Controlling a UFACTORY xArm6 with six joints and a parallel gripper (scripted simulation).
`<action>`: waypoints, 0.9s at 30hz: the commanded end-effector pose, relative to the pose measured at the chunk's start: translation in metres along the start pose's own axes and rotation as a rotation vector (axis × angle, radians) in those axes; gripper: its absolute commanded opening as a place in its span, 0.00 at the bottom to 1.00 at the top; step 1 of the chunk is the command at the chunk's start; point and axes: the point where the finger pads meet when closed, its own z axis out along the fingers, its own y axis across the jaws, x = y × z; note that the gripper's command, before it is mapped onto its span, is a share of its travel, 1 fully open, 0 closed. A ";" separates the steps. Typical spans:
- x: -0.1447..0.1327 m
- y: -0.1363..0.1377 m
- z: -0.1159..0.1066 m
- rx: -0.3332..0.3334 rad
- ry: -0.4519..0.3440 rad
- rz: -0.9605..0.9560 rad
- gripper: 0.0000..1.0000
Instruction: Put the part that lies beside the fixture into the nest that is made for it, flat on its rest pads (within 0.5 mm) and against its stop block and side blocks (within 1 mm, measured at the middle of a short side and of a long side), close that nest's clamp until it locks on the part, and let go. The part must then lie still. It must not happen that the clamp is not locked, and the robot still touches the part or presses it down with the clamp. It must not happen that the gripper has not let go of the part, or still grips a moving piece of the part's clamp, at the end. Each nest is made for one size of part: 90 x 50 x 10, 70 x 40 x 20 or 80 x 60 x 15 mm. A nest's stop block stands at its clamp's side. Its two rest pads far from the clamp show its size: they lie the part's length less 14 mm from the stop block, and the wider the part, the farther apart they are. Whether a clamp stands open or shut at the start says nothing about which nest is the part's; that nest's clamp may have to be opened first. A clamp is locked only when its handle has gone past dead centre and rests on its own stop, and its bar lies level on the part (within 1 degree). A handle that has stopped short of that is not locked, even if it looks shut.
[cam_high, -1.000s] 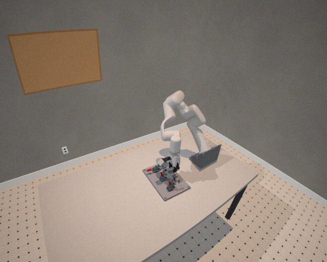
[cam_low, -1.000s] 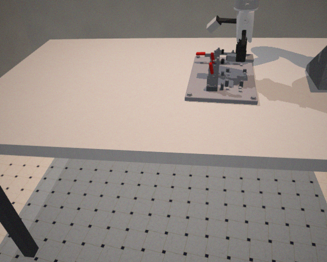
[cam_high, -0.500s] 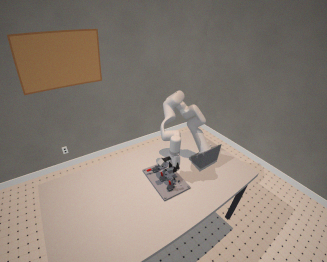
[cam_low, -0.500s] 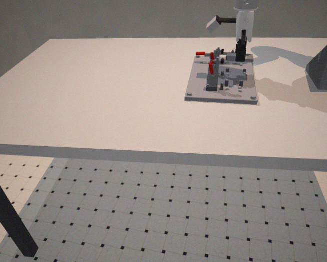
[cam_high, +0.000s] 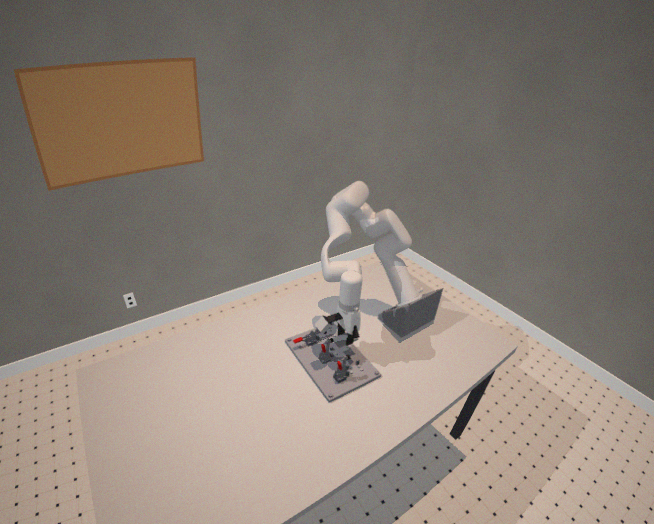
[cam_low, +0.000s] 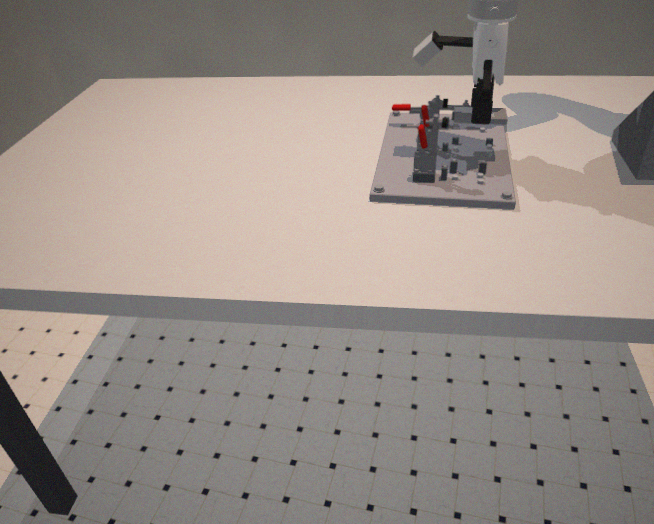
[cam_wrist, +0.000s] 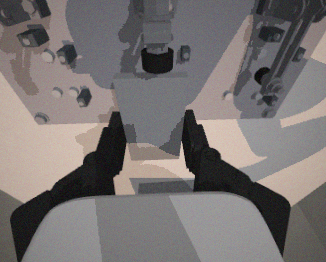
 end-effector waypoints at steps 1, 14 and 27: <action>0.001 0.000 -0.001 0.002 0.003 0.001 0.00; 0.002 0.000 0.011 0.002 0.003 0.001 0.00; 0.002 0.000 0.029 0.002 0.003 0.001 0.00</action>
